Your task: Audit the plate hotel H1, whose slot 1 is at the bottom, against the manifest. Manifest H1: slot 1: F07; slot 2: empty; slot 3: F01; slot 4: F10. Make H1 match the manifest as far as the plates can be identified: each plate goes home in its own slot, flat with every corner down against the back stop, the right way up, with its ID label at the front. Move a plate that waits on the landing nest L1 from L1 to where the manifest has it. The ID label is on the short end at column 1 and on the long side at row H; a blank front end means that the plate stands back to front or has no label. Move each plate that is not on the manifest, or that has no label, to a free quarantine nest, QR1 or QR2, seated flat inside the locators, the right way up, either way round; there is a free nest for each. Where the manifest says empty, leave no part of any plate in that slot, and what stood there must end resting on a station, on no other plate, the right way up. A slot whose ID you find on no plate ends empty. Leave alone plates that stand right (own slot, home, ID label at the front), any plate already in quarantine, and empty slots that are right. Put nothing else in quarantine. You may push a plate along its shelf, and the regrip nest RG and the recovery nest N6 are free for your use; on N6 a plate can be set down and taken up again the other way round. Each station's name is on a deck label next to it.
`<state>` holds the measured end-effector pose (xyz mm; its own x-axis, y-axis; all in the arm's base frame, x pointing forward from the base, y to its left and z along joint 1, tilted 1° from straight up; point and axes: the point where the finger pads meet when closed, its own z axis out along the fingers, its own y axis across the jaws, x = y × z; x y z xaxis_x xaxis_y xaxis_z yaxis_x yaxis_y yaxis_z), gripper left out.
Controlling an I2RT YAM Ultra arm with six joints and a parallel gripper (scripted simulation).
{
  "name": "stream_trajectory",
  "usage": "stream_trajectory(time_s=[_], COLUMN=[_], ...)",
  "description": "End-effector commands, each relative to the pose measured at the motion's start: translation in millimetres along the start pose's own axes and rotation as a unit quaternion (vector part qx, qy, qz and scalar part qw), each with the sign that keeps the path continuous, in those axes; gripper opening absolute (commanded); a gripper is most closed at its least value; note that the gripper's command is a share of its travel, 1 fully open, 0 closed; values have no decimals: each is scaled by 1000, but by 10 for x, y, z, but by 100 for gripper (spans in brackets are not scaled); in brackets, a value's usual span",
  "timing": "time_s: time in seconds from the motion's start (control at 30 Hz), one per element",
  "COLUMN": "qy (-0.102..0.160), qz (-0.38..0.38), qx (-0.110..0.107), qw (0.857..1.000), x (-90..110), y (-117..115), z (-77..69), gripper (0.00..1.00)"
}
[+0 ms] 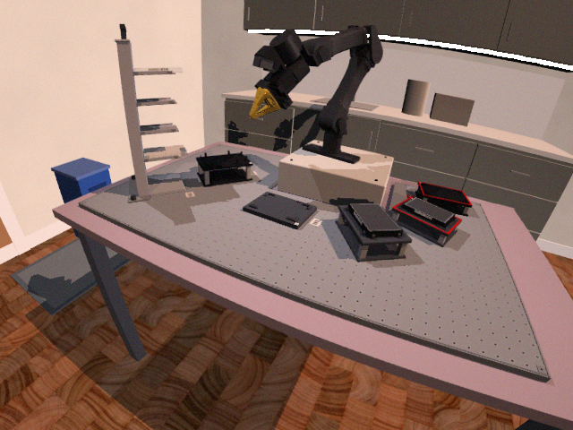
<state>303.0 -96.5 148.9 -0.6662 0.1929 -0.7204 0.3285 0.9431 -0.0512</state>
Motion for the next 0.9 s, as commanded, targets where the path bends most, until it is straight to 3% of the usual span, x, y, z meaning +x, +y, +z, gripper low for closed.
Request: stream_trajectory(time_s=[0.0,0.13,0.43,0.87], qy=[-51,-64,-122,-123], qz=[28,37,72,71], qx=[16,20,40,41], qw=[998,997,989,989], x=[-179,-180,-179,-177], y=[-37,-37,-37,-337], z=[-37,-37,-39,-13], gripper=[0,0,0,0])
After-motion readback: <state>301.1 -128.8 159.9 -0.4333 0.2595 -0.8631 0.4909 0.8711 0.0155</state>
